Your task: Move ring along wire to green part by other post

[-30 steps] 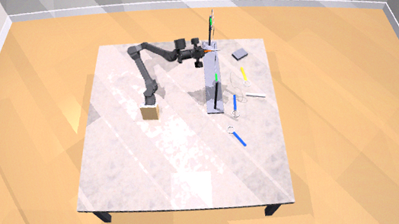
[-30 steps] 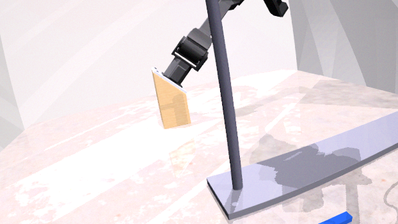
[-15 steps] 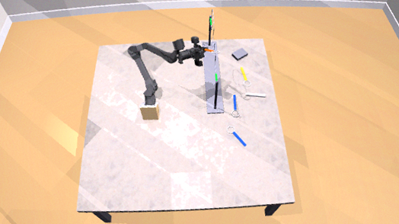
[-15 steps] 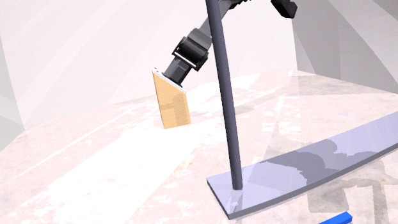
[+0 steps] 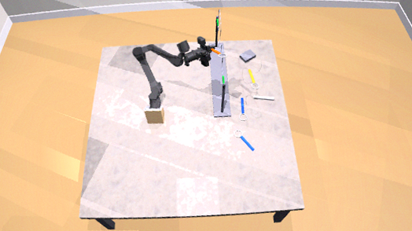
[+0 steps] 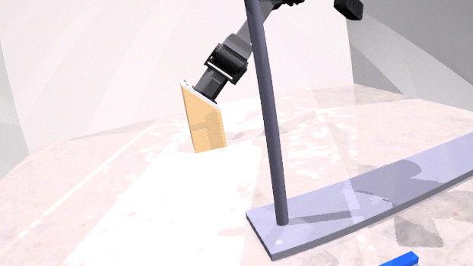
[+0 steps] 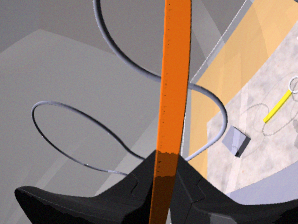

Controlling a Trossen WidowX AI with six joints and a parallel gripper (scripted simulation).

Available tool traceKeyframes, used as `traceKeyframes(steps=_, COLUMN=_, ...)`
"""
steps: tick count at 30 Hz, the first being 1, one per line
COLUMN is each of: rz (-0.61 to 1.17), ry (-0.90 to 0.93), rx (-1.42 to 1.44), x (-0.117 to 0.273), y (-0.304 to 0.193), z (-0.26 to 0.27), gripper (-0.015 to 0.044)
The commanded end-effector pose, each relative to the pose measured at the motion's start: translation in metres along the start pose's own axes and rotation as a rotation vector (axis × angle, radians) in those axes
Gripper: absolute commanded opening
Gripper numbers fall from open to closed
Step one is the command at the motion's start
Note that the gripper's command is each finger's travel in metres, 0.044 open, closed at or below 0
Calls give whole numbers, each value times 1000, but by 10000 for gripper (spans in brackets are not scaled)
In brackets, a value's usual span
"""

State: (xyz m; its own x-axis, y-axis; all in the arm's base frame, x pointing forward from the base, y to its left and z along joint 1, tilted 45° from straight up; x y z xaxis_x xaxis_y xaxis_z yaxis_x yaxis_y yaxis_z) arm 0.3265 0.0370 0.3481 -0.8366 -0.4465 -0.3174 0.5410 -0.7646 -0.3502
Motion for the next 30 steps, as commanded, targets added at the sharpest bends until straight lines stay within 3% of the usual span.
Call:
traceKeyframes(steps=1, rz=-12, ry=37, rx=-72, x=0, y=1, z=2, gripper=-150)
traceKeyframes(steps=30, rz=-46, ry=291, rx=-519, x=0, y=3, z=24, gripper=-150)
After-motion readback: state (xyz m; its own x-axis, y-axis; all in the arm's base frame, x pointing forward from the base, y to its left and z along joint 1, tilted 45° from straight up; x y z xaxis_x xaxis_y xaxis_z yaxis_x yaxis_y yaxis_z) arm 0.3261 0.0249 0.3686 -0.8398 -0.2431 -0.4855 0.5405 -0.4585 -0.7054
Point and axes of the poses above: the point midway between the two fingers, 35 mm back from their tips, its own x axis back along the fingers, its own z axis across the jaws, y = z × x, the point moved 2 cm from there along x, back along the fingers, and after that the axes turned 5 degrees about -x, right-handed, at the moved point
